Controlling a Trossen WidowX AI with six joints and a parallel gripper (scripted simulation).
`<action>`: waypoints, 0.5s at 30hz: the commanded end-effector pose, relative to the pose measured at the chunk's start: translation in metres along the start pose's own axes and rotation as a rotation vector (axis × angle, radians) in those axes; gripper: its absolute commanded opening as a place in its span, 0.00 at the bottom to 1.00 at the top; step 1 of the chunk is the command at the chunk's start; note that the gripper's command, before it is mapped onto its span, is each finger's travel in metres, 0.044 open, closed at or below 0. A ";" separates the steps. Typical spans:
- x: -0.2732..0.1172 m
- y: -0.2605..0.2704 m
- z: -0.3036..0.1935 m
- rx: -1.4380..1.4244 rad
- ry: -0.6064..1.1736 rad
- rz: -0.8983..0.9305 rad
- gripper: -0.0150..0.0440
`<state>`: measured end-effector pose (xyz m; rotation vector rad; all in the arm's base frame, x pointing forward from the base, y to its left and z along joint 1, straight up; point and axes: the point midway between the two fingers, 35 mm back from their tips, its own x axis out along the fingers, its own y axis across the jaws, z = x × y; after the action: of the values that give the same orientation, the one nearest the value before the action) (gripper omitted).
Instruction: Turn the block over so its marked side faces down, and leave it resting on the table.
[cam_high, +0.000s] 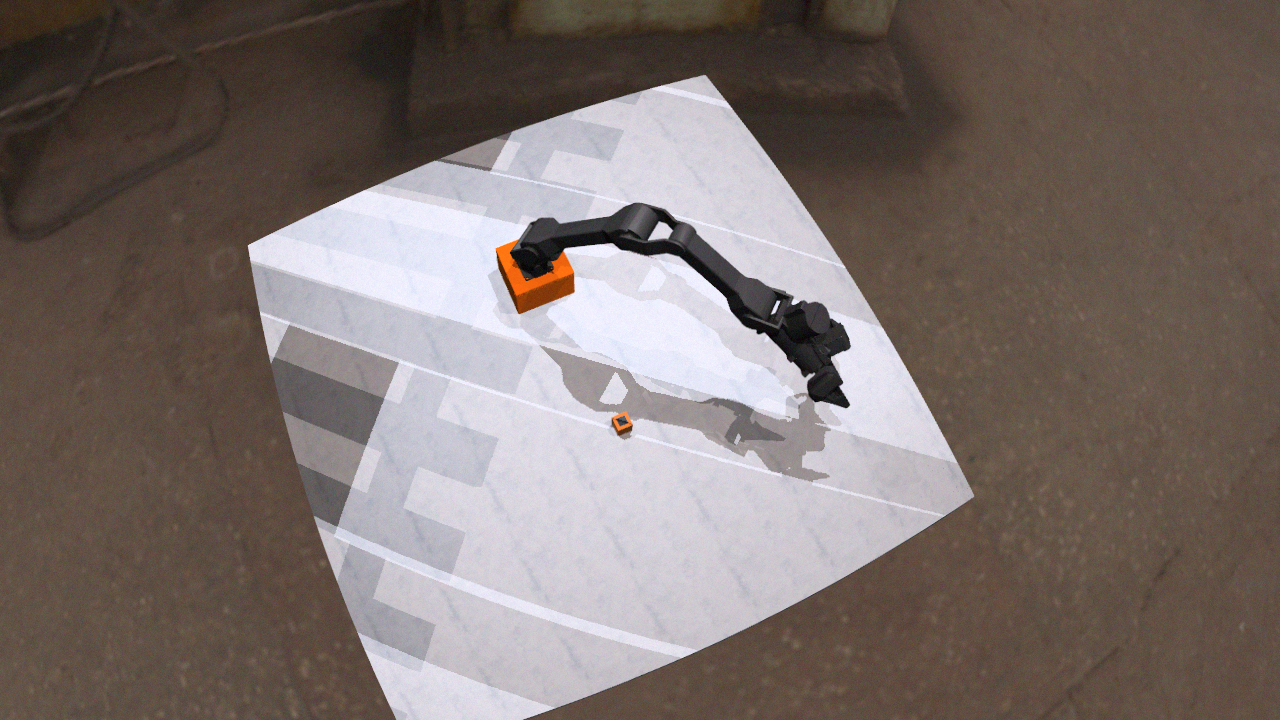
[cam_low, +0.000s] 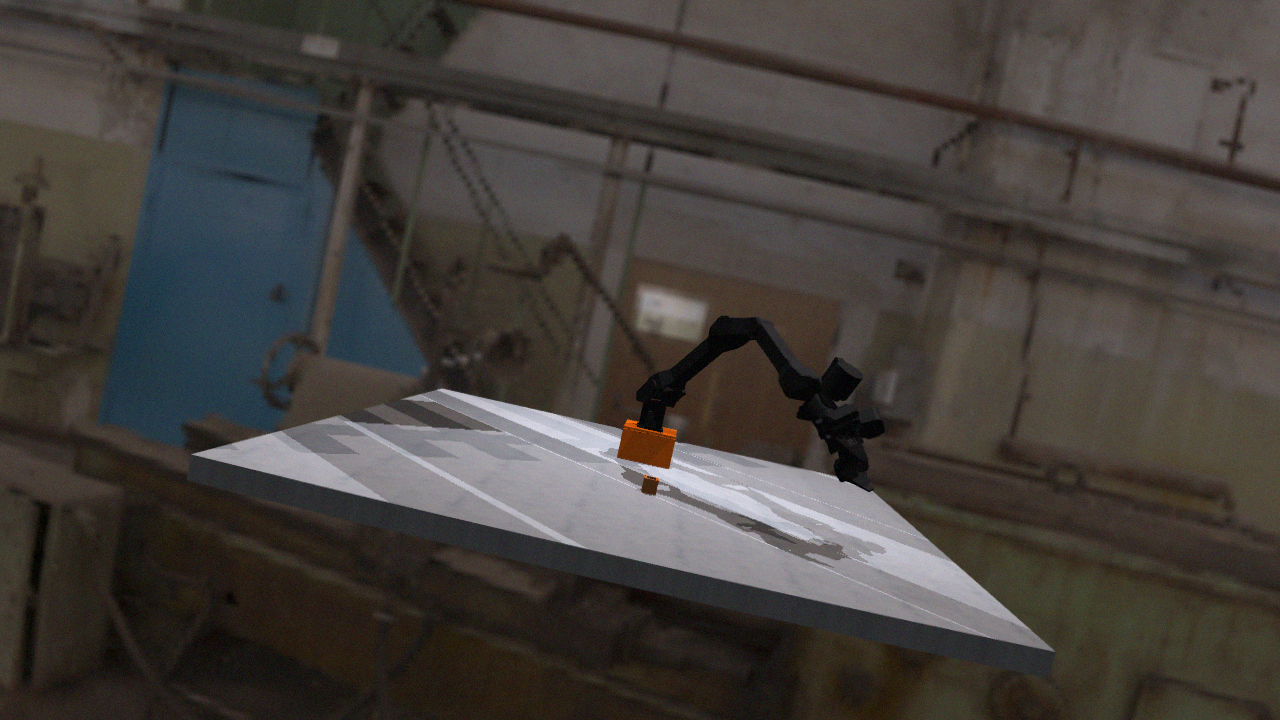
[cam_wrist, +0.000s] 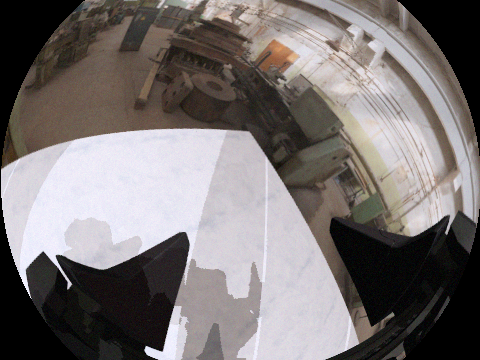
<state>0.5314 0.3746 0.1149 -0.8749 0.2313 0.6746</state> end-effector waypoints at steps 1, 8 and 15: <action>-0.024 -0.022 -0.066 0.191 0.192 0.067 1.00; -0.087 -0.042 -0.173 0.531 0.529 0.125 1.00; -0.179 -0.039 -0.255 0.902 0.874 0.134 1.00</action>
<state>0.4743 0.1222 0.0586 -0.3636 1.1173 0.3207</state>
